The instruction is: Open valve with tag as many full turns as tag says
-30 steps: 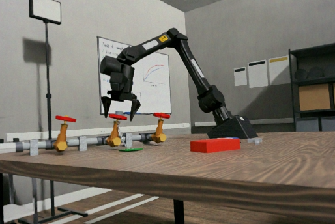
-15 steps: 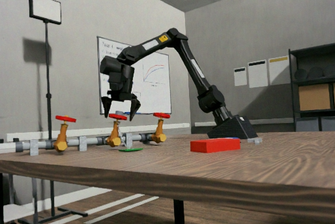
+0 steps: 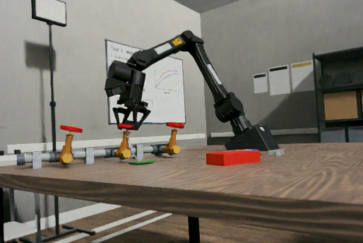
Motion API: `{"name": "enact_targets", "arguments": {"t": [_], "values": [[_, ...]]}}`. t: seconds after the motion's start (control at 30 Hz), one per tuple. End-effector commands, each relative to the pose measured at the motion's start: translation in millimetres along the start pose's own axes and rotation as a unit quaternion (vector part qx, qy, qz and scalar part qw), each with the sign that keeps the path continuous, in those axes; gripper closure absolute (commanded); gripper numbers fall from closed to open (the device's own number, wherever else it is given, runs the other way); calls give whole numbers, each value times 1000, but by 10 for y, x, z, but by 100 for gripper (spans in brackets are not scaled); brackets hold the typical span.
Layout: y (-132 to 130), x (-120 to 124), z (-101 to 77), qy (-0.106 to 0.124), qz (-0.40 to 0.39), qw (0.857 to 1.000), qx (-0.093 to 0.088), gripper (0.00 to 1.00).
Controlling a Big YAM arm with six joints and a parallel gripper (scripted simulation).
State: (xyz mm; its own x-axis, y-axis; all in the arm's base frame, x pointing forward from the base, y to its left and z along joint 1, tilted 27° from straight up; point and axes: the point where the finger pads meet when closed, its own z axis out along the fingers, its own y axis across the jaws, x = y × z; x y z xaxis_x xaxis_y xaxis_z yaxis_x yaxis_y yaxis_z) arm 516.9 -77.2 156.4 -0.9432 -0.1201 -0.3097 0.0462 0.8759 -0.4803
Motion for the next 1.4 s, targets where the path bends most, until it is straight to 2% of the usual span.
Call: {"name": "enact_targets", "arguments": {"t": [0.0,0.13,0.23,0.33,0.47,0.53,0.57,0.6,0.7,1.1,1.37], "values": [[-62,-102,-86,-8,177,984,4,0],[-62,-102,-86,-9,285,959,1,0],[-62,-102,-86,-10,365,931,0,0],[-62,-101,-86,-10,441,897,-1,0],[-62,-101,-85,-10,539,842,-1,0],[-62,-101,-85,-10,539,842,-1,0],[-62,-100,-85,-9,597,802,0,0],[-62,-100,-84,-9,616,788,1,0],[-62,-100,-84,-8,622,783,1,0],[-60,-112,-95,-10,622,783,-1,0],[-100,-290,-368,-30,626,779,-17,0]]}}
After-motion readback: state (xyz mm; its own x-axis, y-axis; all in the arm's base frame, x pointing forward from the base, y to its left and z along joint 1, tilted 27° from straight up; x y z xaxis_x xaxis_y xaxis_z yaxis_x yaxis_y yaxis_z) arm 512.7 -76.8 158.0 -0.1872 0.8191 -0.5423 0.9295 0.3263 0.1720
